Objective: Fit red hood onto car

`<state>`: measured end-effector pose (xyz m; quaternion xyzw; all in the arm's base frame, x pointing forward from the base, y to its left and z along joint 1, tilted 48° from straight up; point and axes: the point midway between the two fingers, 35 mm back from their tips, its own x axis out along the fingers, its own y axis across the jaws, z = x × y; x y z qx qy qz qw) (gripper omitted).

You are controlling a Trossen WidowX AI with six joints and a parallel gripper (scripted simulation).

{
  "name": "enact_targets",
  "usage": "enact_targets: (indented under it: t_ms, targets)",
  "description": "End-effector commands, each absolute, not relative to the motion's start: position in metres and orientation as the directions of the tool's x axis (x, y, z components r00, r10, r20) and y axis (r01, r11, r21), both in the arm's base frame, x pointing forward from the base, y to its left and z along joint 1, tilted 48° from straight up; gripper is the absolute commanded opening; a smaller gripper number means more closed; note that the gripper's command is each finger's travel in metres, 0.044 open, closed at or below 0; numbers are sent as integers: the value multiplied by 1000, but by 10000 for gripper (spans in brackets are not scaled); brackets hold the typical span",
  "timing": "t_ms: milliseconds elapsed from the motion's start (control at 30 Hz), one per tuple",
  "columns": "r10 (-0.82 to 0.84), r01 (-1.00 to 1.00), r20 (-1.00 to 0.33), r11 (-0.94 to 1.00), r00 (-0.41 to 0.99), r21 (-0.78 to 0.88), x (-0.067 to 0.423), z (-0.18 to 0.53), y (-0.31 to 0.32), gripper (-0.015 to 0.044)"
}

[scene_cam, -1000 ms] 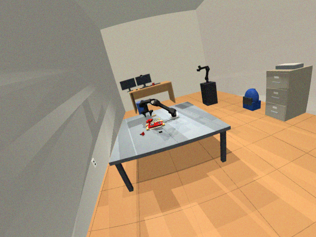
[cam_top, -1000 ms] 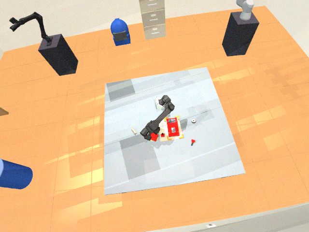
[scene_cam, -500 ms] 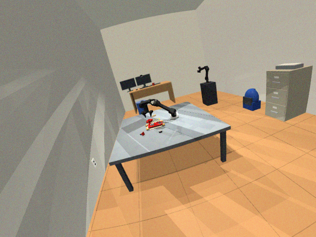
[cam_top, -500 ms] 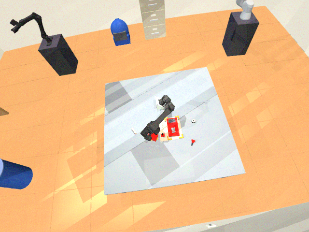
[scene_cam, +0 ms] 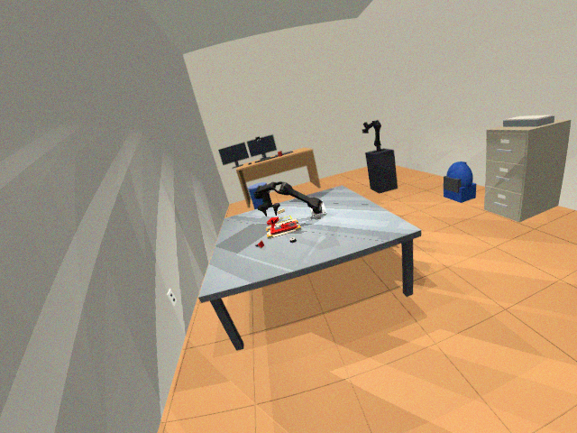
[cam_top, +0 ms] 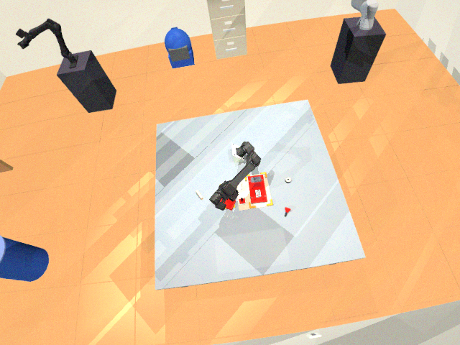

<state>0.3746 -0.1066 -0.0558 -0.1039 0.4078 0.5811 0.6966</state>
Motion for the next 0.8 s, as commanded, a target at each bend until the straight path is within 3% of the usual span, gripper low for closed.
enact_targets:
  t_ms: [0,767]
  targets:
    - [728,-892,-685,305,-9,335,375,-58,-103,440]
    - [729,-892,-685,304,-8,335,374,-73,-88,440]
